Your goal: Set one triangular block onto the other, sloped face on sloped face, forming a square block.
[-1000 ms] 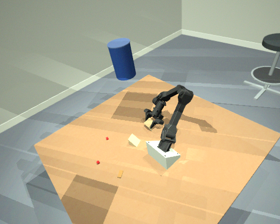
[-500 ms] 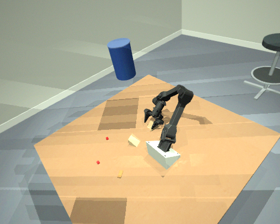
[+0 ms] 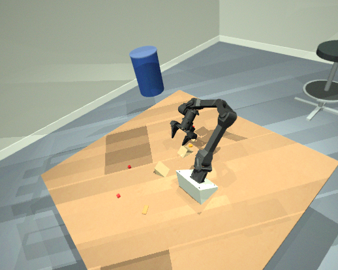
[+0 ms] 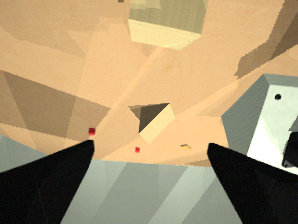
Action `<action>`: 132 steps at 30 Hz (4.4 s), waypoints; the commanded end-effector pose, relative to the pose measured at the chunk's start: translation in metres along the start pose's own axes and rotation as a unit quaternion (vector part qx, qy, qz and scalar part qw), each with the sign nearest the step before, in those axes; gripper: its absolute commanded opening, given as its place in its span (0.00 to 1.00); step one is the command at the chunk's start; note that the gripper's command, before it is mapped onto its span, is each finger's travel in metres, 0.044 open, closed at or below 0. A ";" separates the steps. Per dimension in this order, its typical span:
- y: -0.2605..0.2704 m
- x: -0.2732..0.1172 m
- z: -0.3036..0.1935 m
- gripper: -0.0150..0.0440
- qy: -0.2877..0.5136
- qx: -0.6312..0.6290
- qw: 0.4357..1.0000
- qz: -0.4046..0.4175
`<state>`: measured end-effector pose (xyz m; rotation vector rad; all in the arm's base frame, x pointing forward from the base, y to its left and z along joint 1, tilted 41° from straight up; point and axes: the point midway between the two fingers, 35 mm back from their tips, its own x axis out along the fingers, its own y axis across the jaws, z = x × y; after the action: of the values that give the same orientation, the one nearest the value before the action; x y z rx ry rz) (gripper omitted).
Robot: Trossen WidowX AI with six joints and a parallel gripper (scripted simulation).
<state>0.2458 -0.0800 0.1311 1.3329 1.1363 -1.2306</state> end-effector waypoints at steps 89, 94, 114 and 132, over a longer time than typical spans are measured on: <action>-0.001 0.062 0.059 0.25 0.010 -0.783 0.057 -0.619; 0.000 0.045 0.044 0.25 0.005 -0.788 0.054 -0.613; -0.006 0.009 0.015 0.25 -0.009 -0.798 0.067 -0.599; -0.018 0.006 0.025 0.25 -0.118 -0.824 0.312 -0.457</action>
<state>0.2269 -0.1021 0.1217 -1.3331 1.9435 -0.1000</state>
